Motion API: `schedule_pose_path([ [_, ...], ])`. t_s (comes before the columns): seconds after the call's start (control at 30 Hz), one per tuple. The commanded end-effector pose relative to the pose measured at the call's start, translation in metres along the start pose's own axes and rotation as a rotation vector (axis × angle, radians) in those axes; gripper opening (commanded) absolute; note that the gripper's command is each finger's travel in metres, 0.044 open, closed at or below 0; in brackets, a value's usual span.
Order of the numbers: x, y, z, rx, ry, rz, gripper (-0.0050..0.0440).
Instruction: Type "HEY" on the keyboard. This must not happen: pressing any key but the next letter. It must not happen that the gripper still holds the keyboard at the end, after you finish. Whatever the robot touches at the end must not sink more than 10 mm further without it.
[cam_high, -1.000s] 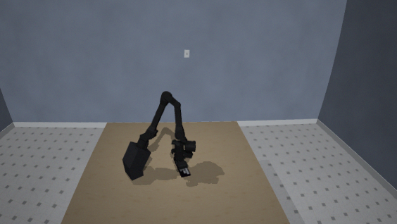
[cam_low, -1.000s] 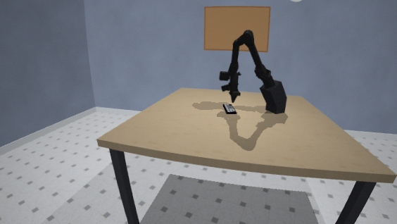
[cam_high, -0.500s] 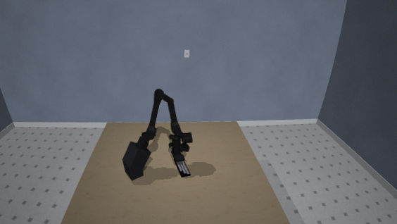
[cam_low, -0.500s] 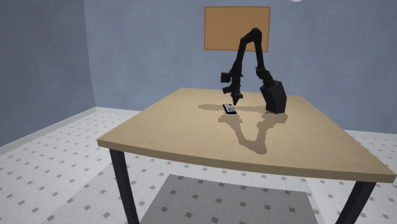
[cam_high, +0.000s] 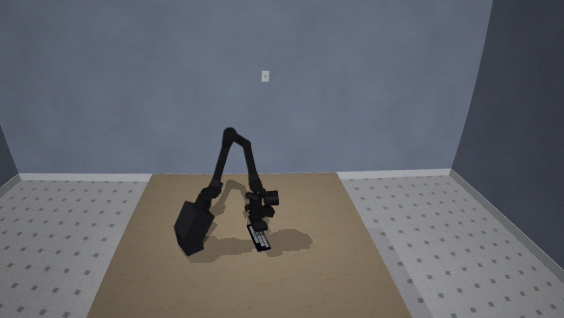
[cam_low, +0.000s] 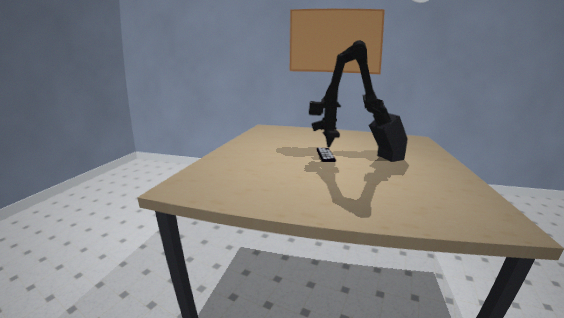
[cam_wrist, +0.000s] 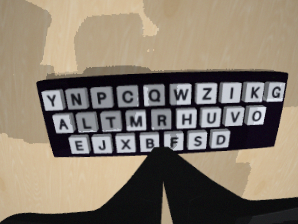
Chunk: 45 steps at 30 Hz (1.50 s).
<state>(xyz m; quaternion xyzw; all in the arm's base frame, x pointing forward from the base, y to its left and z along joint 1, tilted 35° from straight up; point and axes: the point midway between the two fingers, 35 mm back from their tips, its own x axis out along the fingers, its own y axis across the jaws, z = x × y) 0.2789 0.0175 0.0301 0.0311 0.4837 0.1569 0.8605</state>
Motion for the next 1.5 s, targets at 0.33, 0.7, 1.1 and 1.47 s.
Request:
schedule_pose_path([
  [0.33, 0.013, -0.021, 0.010, 0.002, -0.002, 0.000, 0.0000],
  [0.7, 0.027, -0.021, 0.010, 0.002, -0.002, 0.000, 0.0000],
  [1.1, 0.031, -0.021, 0.010, 0.002, -0.002, 0.000, 0.0000],
  [1.47, 0.031, -0.021, 0.010, 0.002, -0.002, 0.000, 0.0000],
])
